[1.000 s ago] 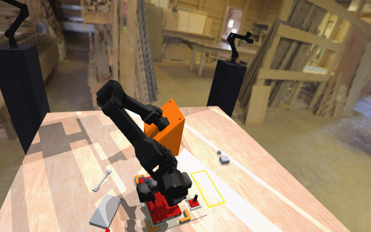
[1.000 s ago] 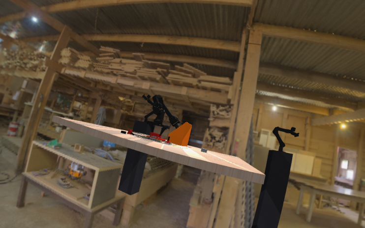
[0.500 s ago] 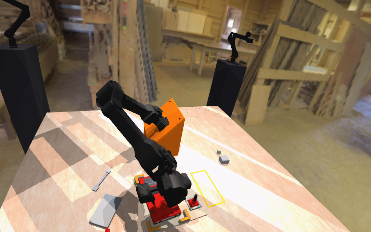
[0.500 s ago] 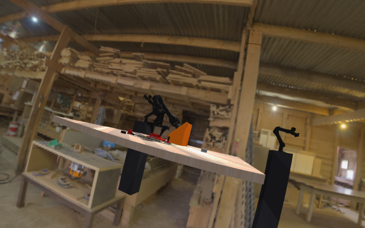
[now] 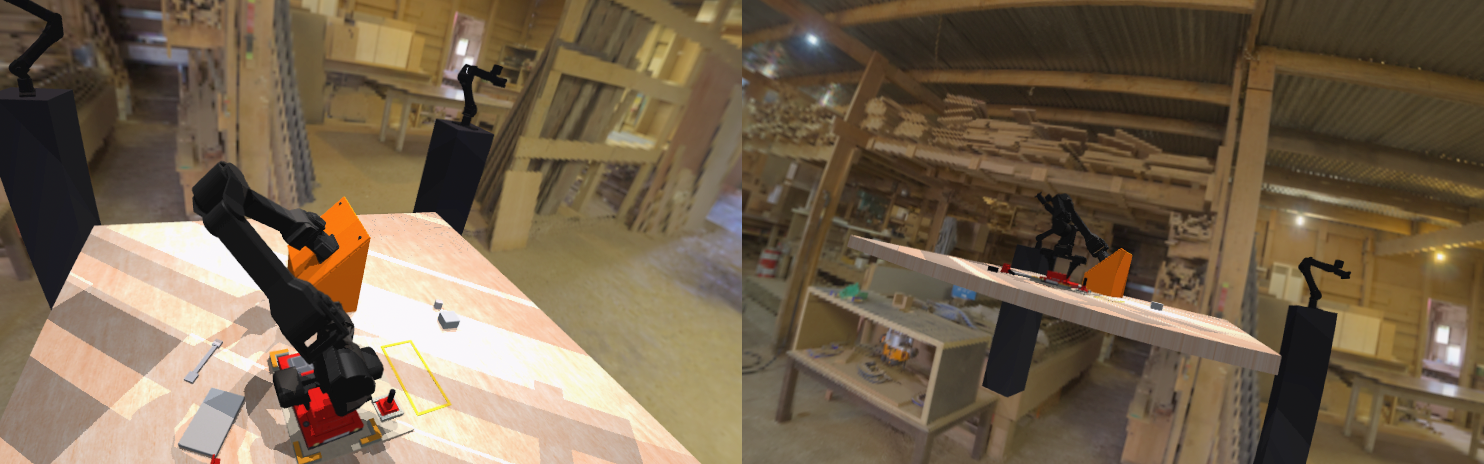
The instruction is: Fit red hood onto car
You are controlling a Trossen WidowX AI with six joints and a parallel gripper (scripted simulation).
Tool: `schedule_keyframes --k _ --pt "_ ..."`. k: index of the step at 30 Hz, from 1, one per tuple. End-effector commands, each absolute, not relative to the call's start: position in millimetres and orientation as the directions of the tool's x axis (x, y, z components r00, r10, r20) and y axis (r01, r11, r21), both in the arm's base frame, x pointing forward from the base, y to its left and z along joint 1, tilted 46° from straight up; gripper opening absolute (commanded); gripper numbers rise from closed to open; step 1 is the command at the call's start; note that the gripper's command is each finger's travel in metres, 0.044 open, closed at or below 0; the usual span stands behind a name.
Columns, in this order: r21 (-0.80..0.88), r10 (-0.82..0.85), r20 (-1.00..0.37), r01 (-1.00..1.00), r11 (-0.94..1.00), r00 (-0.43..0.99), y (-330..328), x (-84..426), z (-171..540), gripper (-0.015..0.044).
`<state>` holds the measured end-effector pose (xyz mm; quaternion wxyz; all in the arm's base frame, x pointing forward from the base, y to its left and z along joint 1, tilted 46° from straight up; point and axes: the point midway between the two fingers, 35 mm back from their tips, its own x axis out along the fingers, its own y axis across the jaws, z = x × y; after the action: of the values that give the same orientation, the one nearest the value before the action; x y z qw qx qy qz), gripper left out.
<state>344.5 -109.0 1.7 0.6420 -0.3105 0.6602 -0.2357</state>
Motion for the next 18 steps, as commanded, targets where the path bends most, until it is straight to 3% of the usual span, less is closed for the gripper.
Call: schedule_keyframes --k 1,10,18 --pt "-0.71 -0.713 -0.701 -0.107 0.696 0.017 -109 345 2 0.021" --pt "-0.71 -0.713 -0.701 -0.107 0.696 0.017 -109 345 2 0.044" --pt "-0.71 -0.713 -0.701 -0.107 0.696 0.017 -89 346 19 0.044"
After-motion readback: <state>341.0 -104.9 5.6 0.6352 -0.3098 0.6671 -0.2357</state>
